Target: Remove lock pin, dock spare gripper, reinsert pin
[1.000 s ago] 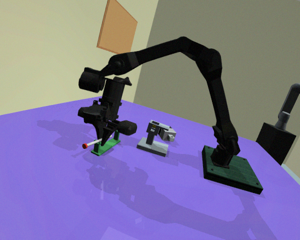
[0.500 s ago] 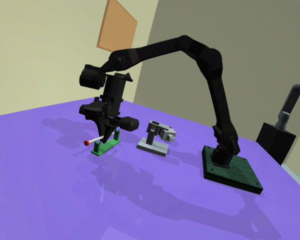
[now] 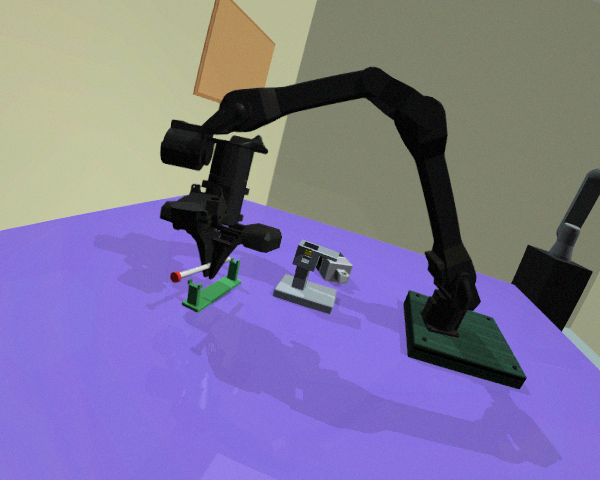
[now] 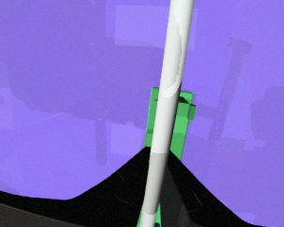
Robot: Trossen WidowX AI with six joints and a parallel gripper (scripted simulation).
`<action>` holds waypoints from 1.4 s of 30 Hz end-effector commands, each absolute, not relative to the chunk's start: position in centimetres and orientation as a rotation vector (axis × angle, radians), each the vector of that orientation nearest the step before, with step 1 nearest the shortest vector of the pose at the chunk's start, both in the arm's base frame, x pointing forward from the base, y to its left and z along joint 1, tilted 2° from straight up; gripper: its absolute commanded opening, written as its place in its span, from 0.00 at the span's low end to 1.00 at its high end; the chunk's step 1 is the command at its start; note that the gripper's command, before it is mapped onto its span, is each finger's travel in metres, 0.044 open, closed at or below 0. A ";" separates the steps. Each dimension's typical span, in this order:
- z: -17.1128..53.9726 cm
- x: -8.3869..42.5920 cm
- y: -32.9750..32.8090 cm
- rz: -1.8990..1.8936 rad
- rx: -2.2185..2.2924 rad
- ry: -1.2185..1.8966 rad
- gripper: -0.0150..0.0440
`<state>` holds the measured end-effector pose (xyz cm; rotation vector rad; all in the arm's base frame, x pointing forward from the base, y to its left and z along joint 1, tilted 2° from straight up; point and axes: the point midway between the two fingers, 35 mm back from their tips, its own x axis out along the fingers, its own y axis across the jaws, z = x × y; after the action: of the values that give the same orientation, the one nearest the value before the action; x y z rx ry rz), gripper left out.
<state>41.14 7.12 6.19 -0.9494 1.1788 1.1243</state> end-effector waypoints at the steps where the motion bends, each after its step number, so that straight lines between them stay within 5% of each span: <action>1: 6.1 41.1 7.1 1.125 -0.949 1.179 0.25; 42: 4.8 40.5 1.4 1.113 -0.959 1.171 0.25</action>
<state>40.67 1.34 5.39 -0.9600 1.1671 1.1083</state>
